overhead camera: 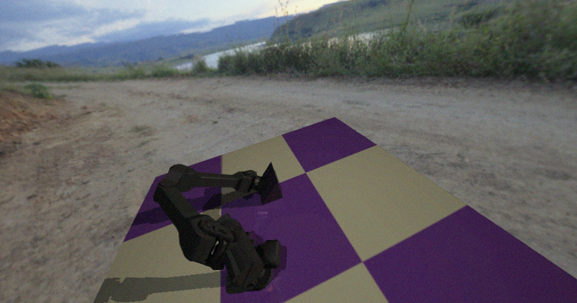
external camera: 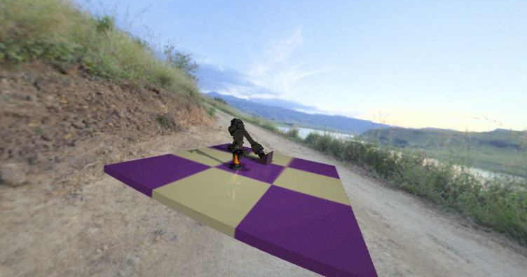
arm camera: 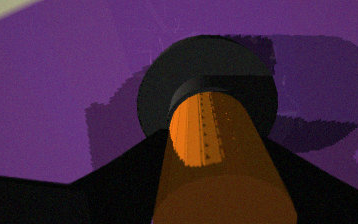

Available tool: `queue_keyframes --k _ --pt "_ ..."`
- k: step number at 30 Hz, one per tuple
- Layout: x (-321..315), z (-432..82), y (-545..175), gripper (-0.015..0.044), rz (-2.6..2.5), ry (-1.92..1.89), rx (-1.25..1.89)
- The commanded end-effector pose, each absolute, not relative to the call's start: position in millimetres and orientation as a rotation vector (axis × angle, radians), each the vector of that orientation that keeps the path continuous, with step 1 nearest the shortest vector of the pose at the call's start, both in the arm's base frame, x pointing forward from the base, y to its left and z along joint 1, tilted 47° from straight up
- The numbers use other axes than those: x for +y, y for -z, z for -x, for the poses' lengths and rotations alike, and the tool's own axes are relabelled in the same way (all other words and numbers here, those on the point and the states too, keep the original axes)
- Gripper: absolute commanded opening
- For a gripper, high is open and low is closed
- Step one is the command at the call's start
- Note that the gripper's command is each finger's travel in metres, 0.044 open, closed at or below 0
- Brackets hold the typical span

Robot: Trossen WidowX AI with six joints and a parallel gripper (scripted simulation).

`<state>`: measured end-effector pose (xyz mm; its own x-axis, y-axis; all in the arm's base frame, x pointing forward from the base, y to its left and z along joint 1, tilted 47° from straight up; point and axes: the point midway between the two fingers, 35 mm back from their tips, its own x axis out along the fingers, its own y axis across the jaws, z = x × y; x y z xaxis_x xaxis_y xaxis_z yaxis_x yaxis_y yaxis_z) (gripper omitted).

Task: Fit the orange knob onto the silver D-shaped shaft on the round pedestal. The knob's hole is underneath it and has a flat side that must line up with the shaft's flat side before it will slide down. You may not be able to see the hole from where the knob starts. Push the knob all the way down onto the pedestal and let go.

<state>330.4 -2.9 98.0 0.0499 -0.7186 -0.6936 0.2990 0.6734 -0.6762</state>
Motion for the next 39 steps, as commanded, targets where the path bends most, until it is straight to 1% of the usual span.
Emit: queue_keyframes --k 1,16,22,29,39 --pt "-2 -331 -98 0.0053 0.398 0.806 1.304" --pt "-2 -331 -98 0.044 0.398 0.806 1.304" --pt "-1 -331 -100 0.044 0.4 0.803 1.303" --pt "63 -323 -161 0.044 0.453 0.693 1.277" --pt "67 -326 -162 0.044 0.454 0.69 1.276"
